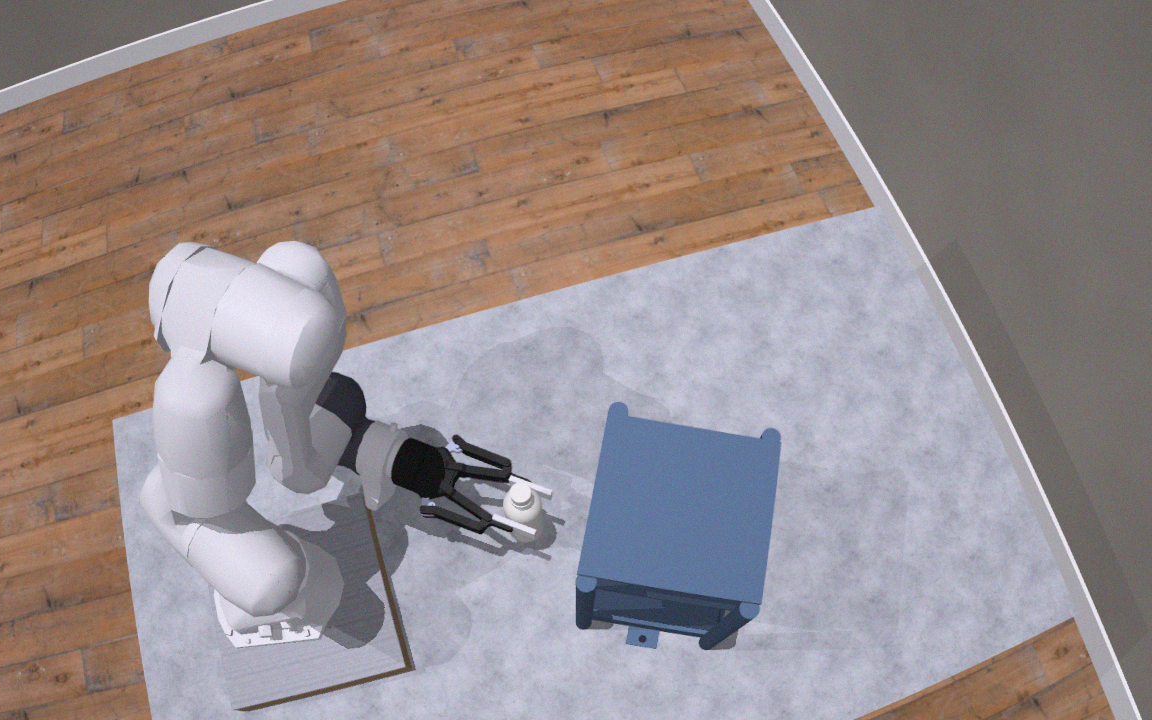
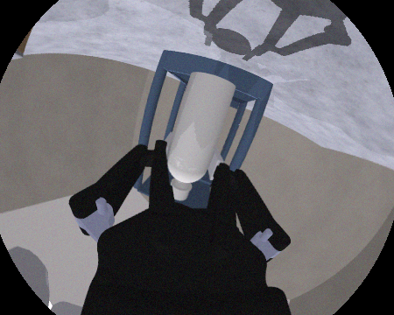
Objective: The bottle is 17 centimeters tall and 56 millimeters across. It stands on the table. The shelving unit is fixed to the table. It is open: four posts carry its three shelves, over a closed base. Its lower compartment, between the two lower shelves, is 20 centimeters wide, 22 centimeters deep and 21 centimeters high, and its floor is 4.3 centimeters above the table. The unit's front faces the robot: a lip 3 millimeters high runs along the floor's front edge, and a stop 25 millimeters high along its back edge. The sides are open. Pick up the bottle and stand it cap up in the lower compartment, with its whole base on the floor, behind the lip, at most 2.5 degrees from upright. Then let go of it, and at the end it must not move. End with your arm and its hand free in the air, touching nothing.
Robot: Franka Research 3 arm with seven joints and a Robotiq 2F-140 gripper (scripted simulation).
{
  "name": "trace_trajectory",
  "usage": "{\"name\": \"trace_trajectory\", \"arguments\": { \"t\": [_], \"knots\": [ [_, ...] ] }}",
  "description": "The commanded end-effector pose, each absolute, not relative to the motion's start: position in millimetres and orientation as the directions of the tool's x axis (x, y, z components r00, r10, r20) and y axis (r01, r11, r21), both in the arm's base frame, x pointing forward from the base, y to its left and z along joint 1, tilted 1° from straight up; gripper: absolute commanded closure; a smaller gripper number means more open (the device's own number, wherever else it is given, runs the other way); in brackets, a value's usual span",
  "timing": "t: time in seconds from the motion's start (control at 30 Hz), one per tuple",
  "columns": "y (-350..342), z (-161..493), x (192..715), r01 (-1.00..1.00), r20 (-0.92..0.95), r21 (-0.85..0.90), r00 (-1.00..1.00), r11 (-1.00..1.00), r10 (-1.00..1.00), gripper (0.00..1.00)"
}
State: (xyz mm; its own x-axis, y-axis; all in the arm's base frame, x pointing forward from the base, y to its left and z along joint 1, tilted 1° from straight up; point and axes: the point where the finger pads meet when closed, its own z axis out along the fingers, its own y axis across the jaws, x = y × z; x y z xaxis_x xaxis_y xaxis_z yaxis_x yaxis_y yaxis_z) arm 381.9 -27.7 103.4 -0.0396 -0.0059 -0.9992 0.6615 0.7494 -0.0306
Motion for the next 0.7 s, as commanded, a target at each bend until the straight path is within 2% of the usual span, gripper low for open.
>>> {"name": "trace_trajectory", "arguments": {
  "t": [0.0, 0.67],
  "knots": [
    [-32.5, 105.4, 380.7, 0.662, -1.000, -0.002, -0.017, 0.749, 0.013, 1.00],
    [-41.7, 105.4, 375.0, 0.662, -1.000, -0.002, -0.017, 0.749, 0.013, 1.00]
  ]
}}
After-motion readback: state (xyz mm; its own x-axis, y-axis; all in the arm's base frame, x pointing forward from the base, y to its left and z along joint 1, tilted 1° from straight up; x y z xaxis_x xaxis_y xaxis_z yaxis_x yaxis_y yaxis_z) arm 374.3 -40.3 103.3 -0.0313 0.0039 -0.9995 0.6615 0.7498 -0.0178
